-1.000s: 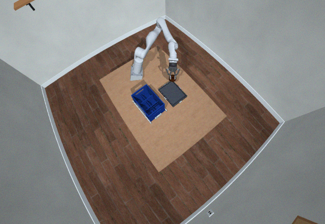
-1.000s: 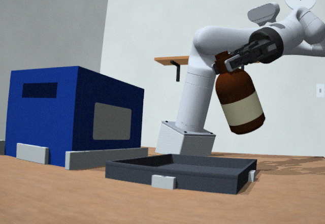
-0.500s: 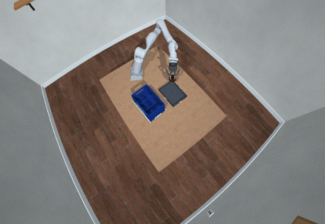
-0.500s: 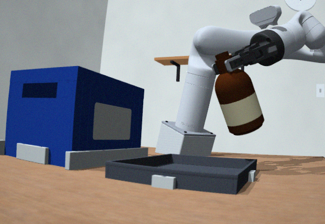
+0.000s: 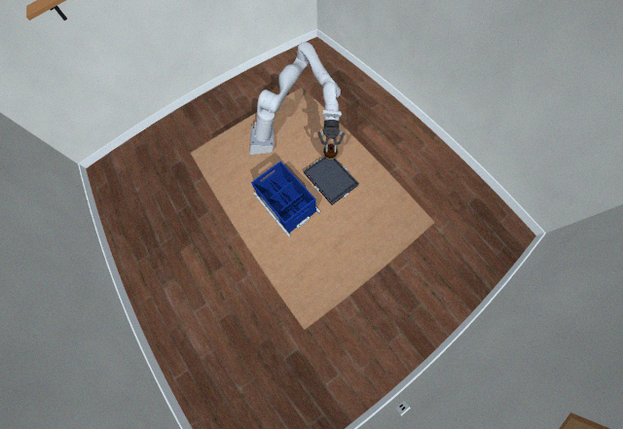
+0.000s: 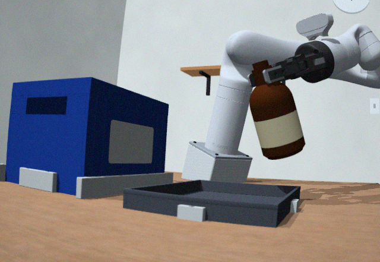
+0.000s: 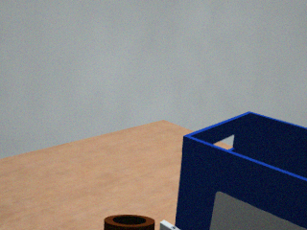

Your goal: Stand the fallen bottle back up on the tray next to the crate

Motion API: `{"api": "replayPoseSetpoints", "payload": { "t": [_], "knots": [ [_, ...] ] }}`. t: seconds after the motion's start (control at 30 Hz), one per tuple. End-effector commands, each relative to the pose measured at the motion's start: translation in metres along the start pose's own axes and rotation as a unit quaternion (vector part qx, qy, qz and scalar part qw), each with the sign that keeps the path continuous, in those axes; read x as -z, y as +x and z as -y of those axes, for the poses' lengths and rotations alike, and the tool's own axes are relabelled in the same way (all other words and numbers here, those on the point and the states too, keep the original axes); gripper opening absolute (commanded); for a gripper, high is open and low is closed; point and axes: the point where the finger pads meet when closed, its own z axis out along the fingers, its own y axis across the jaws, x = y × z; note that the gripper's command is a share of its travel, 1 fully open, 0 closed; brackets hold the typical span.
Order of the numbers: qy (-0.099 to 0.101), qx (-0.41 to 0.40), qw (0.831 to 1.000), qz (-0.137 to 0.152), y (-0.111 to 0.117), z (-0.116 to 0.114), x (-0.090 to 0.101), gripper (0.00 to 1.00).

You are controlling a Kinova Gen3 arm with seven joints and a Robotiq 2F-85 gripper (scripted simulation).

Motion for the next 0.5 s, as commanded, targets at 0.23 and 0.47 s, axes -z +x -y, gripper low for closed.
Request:
{"api": "replayPoseSetpoints", "payload": {
  "t": [0.23, 0.47],
  "knots": [
    [0.003, 0.003, 1.0, -0.022, 0.0009, 0.0006, 0.0, 0.0],
    [0.003, 0.003, 1.0, -0.023, 0.0009, 0.0006, 0.0, 0.0]
  ]
}}
